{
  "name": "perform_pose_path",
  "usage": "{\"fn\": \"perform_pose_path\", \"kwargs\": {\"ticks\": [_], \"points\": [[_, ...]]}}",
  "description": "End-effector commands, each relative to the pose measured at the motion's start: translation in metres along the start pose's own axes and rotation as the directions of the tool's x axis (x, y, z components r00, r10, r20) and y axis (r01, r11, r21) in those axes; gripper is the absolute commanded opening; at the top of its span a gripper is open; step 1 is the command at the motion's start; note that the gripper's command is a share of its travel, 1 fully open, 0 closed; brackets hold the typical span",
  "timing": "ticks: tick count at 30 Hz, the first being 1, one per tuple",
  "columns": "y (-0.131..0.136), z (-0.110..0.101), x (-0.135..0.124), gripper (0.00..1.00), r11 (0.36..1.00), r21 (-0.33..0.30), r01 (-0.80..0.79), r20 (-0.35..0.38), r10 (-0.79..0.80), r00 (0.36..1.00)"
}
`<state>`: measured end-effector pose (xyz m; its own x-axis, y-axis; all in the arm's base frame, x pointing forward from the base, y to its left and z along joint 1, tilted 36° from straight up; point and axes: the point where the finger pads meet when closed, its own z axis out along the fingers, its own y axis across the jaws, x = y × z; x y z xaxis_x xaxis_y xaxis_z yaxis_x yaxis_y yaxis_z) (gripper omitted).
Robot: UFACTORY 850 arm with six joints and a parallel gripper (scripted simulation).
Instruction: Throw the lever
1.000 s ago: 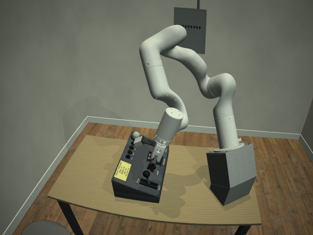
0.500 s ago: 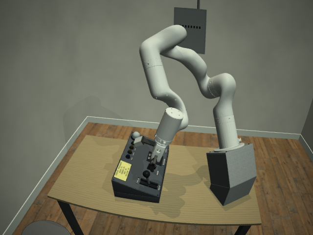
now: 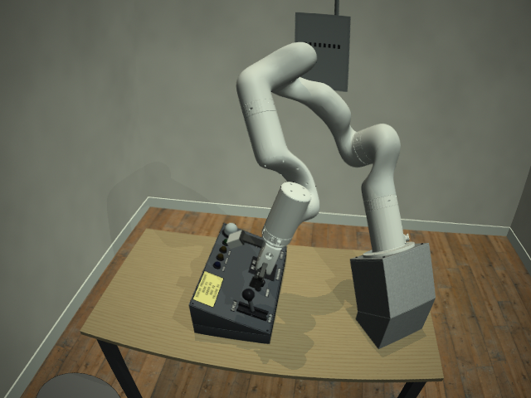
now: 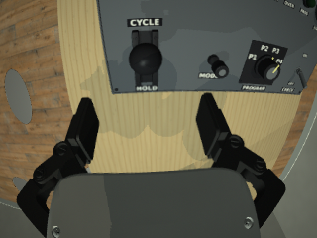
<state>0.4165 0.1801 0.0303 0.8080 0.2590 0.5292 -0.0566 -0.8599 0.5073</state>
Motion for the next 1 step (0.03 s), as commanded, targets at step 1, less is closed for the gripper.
{"fn": "perform_pose_path", "kwargs": {"ticks": [1], "points": [[-0.0004,-0.0003,0.0006,1.0,1.0,0.001,-0.001,-0.001,0.001,1.0]]}}
